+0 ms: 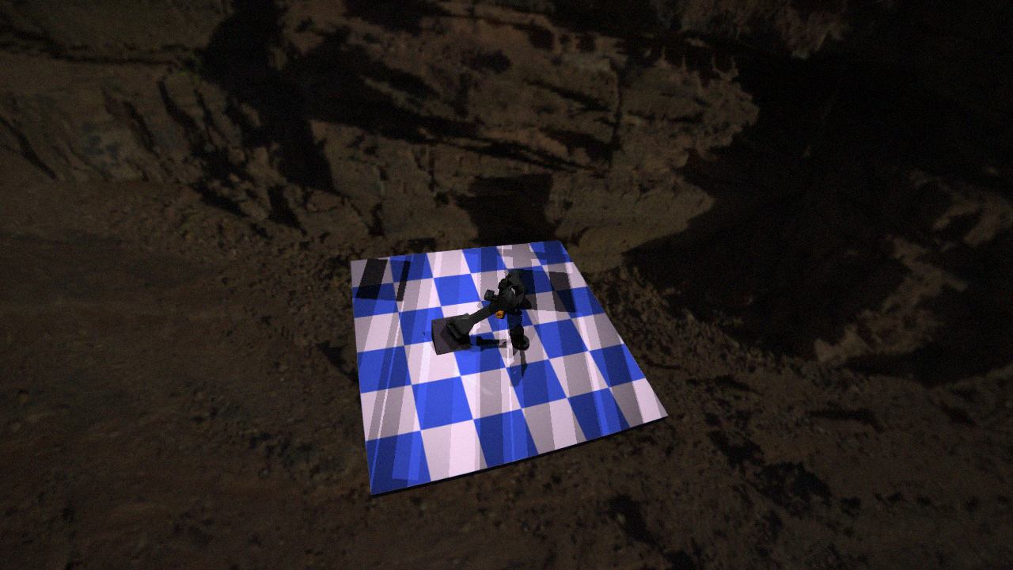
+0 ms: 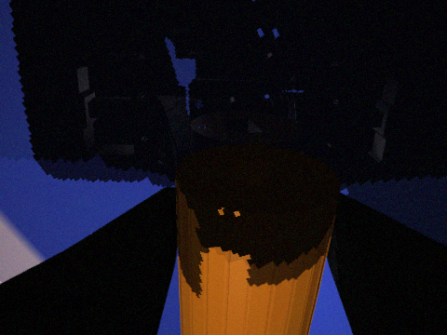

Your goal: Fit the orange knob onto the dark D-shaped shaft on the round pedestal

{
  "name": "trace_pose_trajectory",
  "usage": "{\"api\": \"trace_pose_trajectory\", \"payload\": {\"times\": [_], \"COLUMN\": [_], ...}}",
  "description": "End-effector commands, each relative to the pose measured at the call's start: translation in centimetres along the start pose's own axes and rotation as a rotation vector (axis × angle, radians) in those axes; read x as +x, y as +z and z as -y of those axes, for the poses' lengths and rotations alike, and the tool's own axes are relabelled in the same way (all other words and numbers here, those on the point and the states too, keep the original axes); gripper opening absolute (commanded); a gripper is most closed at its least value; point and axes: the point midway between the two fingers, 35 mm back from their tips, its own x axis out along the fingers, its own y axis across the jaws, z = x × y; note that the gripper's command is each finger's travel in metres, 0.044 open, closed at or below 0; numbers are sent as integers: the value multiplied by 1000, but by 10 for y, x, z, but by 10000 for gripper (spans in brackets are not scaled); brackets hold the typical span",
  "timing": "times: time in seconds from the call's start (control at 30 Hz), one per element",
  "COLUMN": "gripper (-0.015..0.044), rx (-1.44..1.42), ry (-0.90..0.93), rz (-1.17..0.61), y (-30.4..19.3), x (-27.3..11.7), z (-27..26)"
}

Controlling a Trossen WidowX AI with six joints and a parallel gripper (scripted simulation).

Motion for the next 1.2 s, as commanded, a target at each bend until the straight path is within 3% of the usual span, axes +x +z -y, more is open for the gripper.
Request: {"api": "trace_pose_trajectory", "payload": {"times": [0.0, 0.2, 1.17], "gripper": [180, 180, 180], "rx": [-6, -4, -4], "ry": [-2, -1, 0], "rz": [-6, 18, 454], "y": [-1, -2, -25], "x": [2, 0, -15], "z": [-1, -1, 0]}}
